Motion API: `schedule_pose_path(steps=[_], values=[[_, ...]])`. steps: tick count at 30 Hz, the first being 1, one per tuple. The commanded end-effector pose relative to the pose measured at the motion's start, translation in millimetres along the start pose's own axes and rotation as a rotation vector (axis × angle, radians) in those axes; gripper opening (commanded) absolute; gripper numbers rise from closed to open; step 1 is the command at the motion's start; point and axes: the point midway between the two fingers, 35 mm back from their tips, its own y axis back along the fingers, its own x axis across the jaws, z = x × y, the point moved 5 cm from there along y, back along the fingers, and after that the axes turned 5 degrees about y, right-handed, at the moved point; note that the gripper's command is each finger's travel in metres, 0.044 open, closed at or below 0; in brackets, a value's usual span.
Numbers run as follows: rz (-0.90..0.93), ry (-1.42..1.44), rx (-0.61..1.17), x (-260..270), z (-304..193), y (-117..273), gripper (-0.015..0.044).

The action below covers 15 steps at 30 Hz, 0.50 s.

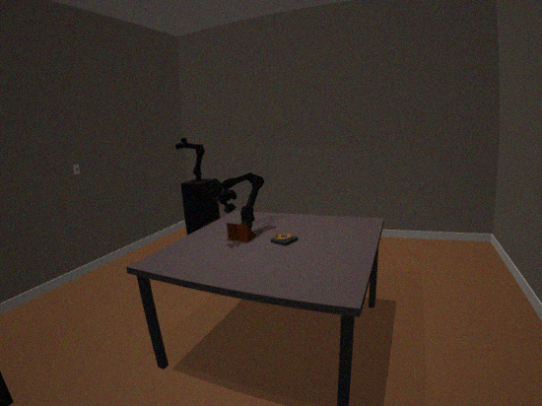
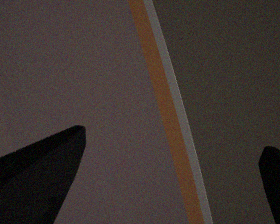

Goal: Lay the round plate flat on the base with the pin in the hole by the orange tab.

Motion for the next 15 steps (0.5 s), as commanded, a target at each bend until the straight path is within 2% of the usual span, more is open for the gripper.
schedule_pose_path(steps=[1, 8, 10, 15], values=[[0.006, 0.001, -0.003, 0, 2, -1, 0.0374], [0.257, 0.036, -0.078, 18, 69, -40, 0.019], [0.283, 0.033, -0.081, 21, 75, -43, 0.0138], [0.484, 0.022, -0.078, 50, 123, -61, 0.0006]])
